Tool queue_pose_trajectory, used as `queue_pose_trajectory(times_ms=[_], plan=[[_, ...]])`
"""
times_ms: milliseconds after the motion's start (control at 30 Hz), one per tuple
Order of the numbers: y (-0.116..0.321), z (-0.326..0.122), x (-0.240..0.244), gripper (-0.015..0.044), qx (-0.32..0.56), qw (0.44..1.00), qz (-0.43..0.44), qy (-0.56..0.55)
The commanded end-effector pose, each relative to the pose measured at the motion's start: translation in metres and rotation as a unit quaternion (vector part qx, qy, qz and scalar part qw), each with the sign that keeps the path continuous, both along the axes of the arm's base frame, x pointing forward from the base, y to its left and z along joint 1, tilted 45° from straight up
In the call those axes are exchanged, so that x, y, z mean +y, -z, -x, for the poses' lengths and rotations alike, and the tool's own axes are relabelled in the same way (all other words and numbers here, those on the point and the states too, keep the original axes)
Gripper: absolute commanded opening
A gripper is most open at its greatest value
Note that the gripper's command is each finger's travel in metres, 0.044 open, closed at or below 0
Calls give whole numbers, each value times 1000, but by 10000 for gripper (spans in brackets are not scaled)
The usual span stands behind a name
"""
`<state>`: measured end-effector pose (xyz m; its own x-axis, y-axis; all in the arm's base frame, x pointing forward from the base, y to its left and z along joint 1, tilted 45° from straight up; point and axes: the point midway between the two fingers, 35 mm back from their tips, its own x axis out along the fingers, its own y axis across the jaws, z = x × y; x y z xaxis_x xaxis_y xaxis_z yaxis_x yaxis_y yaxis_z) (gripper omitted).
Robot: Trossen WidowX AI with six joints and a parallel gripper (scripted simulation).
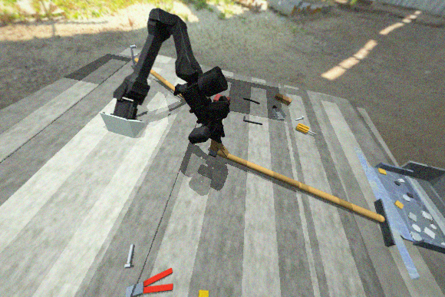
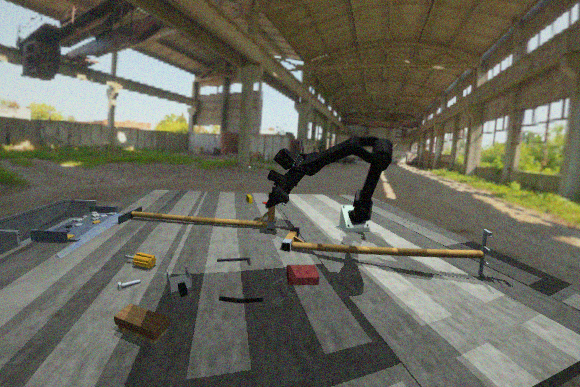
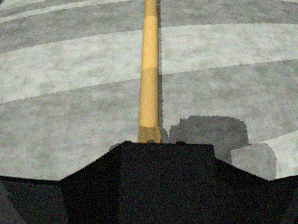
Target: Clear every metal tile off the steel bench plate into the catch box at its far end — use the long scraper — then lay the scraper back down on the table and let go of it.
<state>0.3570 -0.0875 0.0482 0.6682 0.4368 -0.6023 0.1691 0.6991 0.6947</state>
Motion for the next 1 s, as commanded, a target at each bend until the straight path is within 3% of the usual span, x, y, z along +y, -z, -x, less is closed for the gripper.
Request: queue_pose_trajectory(times_ms=[0,967], plan=[[-8,-2,6,0,-11,1000,-1,-8],[-24,-1,21,0,-49,998,0,-48]])
